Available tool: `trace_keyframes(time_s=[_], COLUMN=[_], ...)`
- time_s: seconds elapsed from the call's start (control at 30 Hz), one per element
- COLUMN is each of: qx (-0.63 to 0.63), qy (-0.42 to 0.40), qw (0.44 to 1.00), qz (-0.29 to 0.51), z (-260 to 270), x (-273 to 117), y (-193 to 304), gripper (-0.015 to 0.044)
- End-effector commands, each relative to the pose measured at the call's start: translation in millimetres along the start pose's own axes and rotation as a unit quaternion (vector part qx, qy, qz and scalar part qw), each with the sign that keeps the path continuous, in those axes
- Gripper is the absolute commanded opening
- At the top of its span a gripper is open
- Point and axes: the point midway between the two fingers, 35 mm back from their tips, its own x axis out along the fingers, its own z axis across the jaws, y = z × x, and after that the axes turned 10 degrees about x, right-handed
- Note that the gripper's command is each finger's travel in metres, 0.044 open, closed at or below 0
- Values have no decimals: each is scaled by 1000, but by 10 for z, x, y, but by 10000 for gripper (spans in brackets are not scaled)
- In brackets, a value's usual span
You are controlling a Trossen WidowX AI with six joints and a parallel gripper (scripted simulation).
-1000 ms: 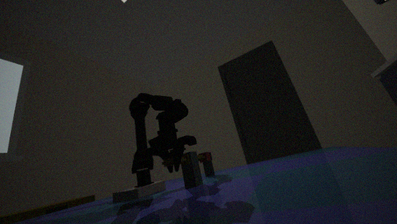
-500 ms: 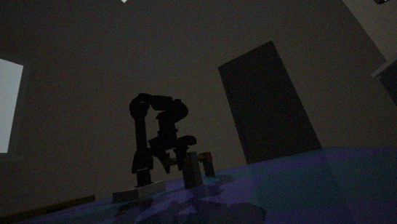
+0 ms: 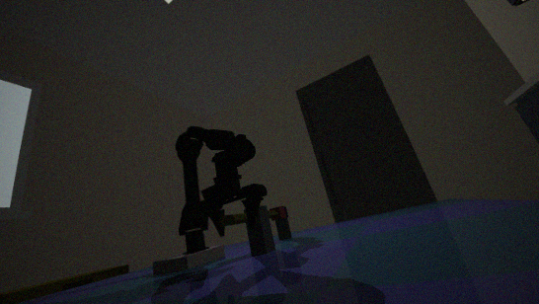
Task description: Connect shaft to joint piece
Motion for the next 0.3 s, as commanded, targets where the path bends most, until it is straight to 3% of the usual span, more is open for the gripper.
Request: trace_keyframes(time_s=[0.0, 0.27], qx=[-1, -1], qy=[1, 0], qw=[1000, 1000], qz=[1, 2], z=[-2, -3], x=[2, -318], y=[2, -5], gripper=[440, 440])
